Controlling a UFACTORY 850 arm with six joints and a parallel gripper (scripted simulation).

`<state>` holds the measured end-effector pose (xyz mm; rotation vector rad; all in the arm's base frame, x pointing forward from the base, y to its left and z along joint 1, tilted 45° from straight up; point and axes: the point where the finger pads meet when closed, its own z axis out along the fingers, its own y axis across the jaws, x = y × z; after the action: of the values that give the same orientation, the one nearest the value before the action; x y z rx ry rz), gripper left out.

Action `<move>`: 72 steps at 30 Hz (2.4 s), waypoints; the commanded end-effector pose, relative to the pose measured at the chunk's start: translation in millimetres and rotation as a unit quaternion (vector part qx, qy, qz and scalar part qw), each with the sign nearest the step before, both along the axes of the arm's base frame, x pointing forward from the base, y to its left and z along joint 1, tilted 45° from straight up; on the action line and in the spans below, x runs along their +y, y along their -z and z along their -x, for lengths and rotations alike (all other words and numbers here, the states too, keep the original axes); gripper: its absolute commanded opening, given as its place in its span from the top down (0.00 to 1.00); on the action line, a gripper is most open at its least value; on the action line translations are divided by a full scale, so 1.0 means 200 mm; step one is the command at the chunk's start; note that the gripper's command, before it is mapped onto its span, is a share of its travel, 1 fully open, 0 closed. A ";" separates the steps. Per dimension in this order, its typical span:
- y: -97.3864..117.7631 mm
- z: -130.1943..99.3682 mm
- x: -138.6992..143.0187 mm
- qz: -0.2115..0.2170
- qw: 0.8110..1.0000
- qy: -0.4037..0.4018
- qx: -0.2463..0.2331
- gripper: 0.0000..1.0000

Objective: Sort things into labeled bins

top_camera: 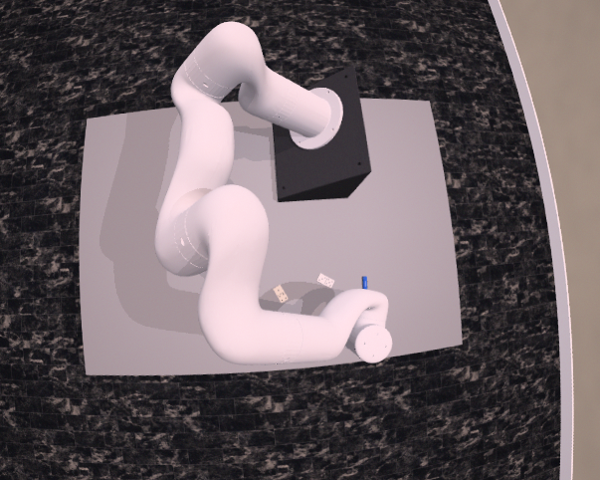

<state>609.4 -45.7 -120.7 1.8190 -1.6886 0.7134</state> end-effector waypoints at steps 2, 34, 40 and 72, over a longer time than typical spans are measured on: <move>0.00 0.00 0.00 0.000 1.000 0.000 -0.001 1.00; -0.05 0.00 0.05 0.000 1.000 0.000 -0.001 0.77; -0.08 0.00 0.08 0.000 1.000 0.000 -0.001 0.77; 0.05 0.51 0.45 0.005 0.942 -0.239 0.237 0.72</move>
<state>523.8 32.9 -124.8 2.1531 -1.0674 0.4654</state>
